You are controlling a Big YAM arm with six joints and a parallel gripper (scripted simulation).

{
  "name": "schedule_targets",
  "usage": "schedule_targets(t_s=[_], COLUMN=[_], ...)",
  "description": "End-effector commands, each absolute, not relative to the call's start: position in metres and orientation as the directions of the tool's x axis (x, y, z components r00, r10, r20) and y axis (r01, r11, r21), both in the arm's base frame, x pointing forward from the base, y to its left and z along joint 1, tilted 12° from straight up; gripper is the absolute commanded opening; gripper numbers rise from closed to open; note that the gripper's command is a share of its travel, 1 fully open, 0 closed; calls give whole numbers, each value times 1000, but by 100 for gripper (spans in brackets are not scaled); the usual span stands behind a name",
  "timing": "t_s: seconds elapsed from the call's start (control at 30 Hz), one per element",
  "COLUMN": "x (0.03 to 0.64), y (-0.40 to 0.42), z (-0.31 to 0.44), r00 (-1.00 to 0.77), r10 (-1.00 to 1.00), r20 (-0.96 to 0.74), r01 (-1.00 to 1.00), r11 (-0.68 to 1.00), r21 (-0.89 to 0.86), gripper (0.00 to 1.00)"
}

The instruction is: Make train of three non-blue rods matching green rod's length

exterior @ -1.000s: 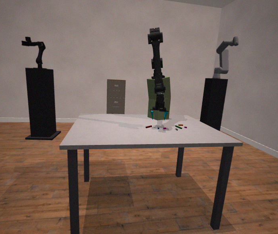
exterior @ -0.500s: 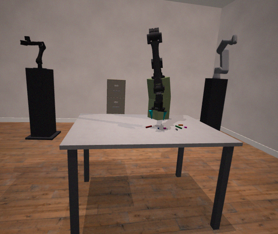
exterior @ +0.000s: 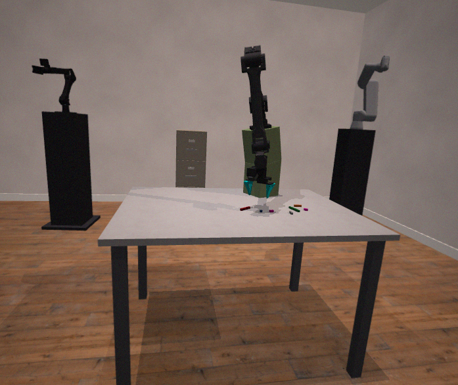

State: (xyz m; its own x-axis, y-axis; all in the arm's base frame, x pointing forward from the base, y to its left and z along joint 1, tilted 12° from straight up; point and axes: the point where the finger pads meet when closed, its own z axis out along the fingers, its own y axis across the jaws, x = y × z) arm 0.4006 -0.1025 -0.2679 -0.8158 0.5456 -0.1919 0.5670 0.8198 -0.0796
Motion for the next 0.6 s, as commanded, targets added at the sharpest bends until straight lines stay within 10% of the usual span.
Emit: schedule_targets(t_s=[0.0, 0.57], x=[394, 388], y=[-109, -114], z=[-273, -273], r00=[-746, -538], r10=[635, 818], r20=[-199, -206], r01=[657, 836], r11=[752, 548], r21=[-61, -7], gripper=[100, 100])
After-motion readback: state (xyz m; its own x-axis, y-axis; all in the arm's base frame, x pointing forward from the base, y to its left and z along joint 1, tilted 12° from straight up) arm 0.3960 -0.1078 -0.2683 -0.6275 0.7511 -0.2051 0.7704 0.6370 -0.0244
